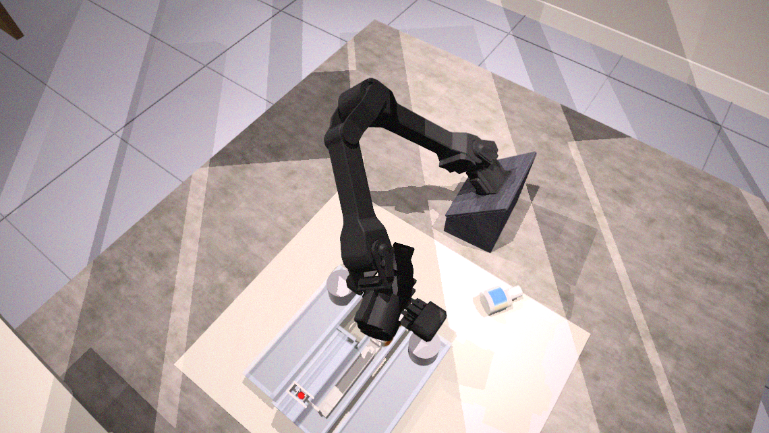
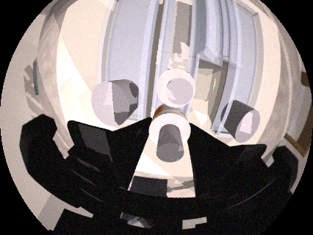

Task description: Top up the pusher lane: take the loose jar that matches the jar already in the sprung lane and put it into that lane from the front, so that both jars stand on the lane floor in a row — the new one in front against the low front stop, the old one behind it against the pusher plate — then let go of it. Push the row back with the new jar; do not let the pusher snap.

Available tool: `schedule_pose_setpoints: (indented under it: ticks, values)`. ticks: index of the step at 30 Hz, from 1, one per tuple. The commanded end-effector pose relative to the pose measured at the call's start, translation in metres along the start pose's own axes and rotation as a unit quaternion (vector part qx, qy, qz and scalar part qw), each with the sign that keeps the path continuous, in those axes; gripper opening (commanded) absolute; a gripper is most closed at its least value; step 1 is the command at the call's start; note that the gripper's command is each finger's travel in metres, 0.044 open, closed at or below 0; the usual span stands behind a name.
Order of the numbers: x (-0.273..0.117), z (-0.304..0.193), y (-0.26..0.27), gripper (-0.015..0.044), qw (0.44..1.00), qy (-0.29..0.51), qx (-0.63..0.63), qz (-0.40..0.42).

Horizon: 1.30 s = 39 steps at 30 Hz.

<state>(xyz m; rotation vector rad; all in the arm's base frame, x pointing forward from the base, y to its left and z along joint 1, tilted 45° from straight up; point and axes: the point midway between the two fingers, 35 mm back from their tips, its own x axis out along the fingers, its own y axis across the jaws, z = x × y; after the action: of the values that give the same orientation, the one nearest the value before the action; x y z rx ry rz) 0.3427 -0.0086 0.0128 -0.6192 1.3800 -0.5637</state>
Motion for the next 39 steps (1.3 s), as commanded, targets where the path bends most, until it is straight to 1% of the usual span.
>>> schedule_pose_setpoints:
  ticks: [1,39]
  values:
    - [-0.0020,0.0076,-0.0010,0.0000,1.000,-0.010,0.007,-0.001]
    - [-0.0003,0.0116,-0.0021,0.0000,1.000,-0.010,0.007,-0.001]
